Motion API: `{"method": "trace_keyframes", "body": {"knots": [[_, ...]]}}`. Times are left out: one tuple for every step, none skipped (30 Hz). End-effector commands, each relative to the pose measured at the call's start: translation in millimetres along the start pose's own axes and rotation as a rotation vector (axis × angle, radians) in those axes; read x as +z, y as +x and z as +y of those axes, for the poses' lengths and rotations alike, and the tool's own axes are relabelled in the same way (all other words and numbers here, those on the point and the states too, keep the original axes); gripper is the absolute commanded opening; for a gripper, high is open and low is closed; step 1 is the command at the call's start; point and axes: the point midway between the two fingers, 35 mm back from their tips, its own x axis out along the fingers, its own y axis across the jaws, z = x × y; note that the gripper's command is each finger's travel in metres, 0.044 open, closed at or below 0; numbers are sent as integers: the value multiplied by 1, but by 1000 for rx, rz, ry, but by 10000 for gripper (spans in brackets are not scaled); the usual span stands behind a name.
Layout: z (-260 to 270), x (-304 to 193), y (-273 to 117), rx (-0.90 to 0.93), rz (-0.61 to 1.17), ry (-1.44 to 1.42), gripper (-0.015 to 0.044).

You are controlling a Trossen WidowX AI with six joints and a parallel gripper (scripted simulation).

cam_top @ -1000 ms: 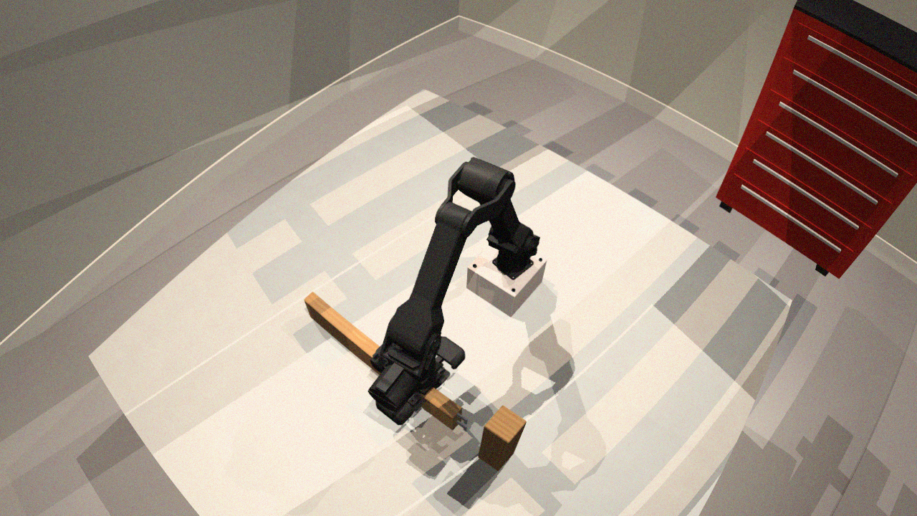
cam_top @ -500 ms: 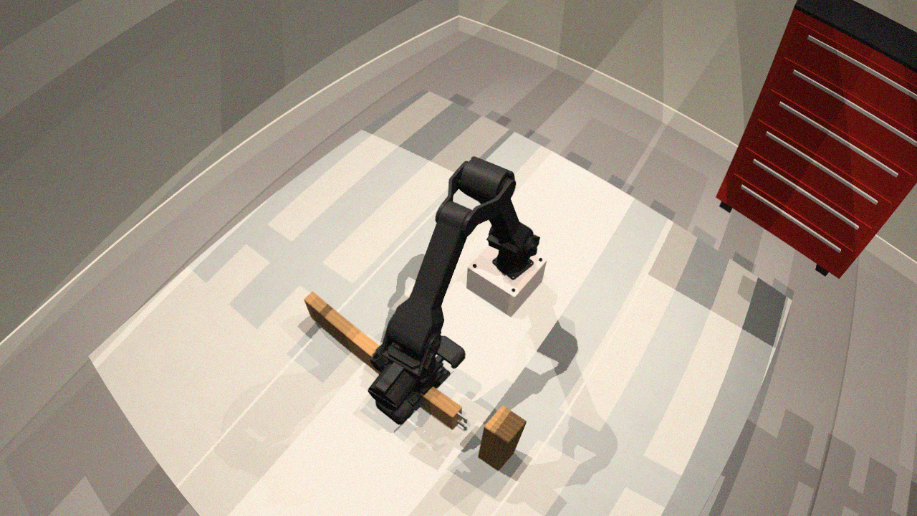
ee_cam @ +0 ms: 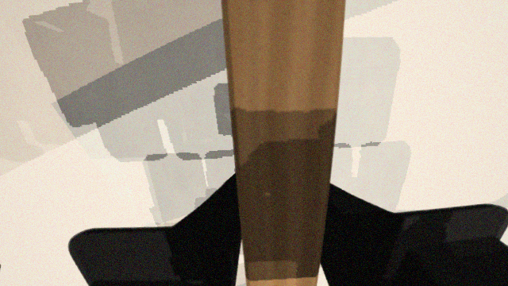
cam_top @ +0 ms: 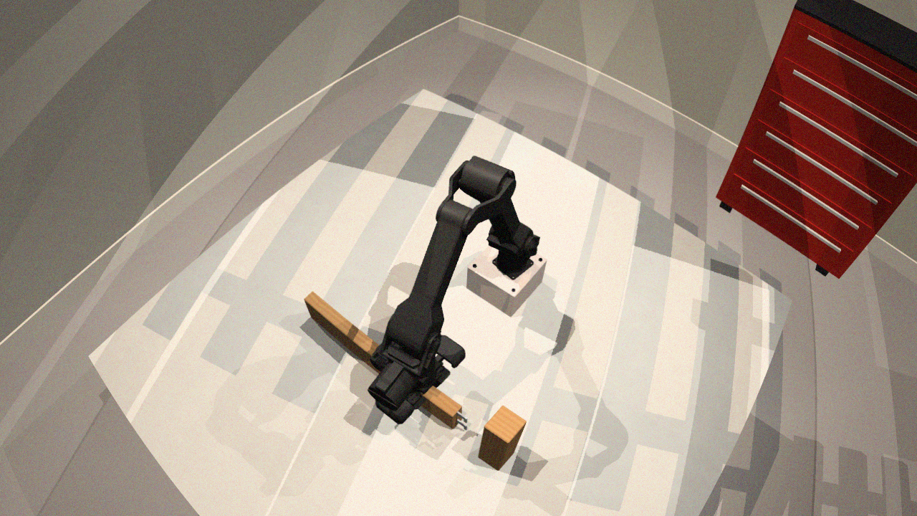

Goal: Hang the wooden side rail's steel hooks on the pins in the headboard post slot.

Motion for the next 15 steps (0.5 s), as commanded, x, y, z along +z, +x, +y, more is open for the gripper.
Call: {"method": "trace_keyframes", "body": {"knots": [[3, 0, -6, 14, -2, 10, 0], [3, 0, -6, 14, -2, 10, 0], [3, 0, -6, 14, -2, 10, 0], [3, 0, -6, 14, -2, 10, 0], [3, 0, -6, 14, -2, 10, 0], [3, 0, -7, 14, -2, 10, 0], [3, 0, -7, 14, -2, 10, 0], [3, 0, -7, 14, -2, 10, 0], [3, 0, -7, 14, -2, 10, 0], [3, 0, -7, 14, -2, 10, 0], [3, 0, -7, 14, -2, 10, 0], [3, 0, -8, 14, -2, 10, 0], [3, 0, -8, 14, -2, 10, 0], [3, 0, -8, 14, -2, 10, 0], [3, 0, -8, 14, -2, 10, 0]]}}
